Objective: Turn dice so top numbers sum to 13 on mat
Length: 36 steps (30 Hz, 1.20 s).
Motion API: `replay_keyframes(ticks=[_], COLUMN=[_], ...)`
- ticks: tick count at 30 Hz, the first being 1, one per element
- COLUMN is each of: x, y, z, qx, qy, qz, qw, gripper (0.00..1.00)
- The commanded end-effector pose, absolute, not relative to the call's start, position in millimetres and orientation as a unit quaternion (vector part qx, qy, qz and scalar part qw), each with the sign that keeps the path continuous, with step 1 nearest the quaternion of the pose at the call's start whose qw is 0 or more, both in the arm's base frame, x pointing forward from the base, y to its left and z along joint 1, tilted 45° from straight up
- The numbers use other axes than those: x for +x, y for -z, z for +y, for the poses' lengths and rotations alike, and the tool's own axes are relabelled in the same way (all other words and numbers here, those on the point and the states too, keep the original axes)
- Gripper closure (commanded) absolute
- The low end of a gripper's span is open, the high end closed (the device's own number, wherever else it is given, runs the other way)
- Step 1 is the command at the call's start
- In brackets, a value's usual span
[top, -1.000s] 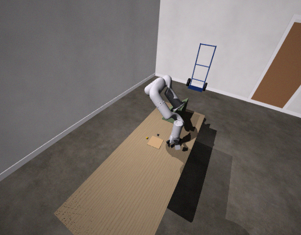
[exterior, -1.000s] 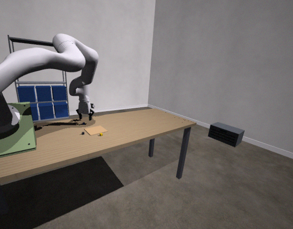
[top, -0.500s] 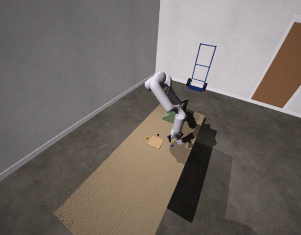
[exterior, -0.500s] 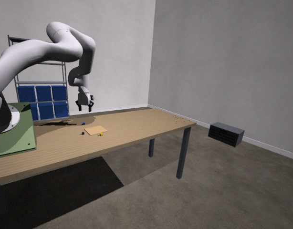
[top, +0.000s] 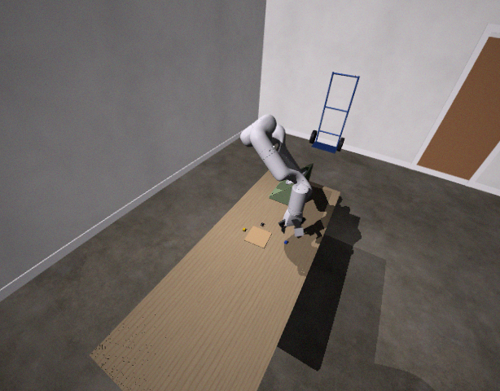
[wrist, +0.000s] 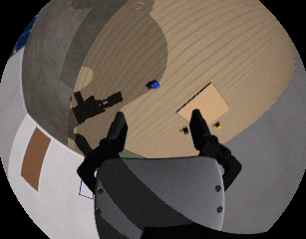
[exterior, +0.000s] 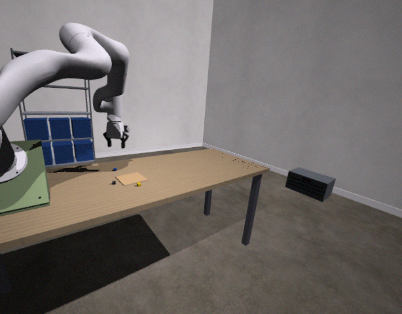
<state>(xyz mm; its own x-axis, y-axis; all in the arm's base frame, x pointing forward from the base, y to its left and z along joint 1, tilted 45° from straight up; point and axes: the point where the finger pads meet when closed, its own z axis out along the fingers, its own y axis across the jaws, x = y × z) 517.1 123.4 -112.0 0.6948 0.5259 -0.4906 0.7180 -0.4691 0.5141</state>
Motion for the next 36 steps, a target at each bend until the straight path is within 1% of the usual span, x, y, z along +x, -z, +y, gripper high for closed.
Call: replay_keyframes(ticks=[1,11,14,16,36], x=[518,505,504,500,498], y=[111,111,111,111,111], z=[124,113,112,108,107], qx=[0.846,0.750,0.742,0.704,0.688], qy=[0.132,0.205,0.210,0.231,0.239], qz=[0.368,0.538,0.549,0.597,0.615], qw=[0.361,0.325,0.322,0.308,0.301], gripper=[0.00,0.00,0.00,0.00,0.00])
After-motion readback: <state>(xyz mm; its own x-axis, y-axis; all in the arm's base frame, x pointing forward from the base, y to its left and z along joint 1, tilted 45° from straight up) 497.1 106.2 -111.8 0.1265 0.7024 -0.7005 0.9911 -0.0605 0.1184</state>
